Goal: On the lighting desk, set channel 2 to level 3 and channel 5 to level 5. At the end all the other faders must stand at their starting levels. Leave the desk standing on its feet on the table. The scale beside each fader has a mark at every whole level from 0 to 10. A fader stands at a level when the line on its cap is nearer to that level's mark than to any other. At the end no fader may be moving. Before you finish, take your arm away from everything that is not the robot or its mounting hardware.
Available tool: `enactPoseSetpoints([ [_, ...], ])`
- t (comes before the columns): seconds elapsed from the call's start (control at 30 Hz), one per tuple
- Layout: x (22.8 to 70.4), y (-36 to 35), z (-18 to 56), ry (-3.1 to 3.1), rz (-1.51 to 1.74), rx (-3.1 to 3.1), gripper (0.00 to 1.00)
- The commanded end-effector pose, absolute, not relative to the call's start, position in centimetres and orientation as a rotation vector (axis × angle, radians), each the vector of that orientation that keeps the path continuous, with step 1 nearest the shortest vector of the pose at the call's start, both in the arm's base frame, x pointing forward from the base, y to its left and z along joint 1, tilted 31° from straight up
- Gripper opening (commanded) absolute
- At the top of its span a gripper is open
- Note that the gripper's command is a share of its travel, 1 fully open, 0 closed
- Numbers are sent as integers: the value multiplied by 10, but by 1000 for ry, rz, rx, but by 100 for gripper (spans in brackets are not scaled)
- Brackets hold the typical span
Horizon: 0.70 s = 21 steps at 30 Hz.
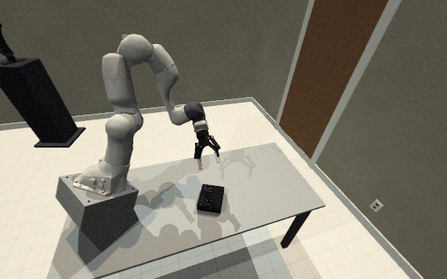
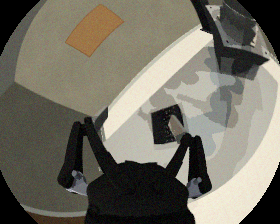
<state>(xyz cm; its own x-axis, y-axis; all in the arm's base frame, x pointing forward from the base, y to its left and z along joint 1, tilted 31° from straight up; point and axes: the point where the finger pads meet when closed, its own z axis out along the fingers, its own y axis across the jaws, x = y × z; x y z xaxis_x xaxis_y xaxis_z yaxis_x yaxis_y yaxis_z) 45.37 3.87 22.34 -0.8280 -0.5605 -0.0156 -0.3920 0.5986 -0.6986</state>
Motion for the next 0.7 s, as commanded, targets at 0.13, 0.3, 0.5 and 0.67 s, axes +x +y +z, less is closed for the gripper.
enactPoseSetpoints([
  [0.13, 440, 46, 196, 2763, -815, -575, 100],
  [0.3, 431, 58, 174, 2895, -572, -329, 100],
  [0.5, 427, 73, 156, 2988, -305, -18, 100],
  [0.67, 435, 86, 145, 3015, -3, 381, 100],
])
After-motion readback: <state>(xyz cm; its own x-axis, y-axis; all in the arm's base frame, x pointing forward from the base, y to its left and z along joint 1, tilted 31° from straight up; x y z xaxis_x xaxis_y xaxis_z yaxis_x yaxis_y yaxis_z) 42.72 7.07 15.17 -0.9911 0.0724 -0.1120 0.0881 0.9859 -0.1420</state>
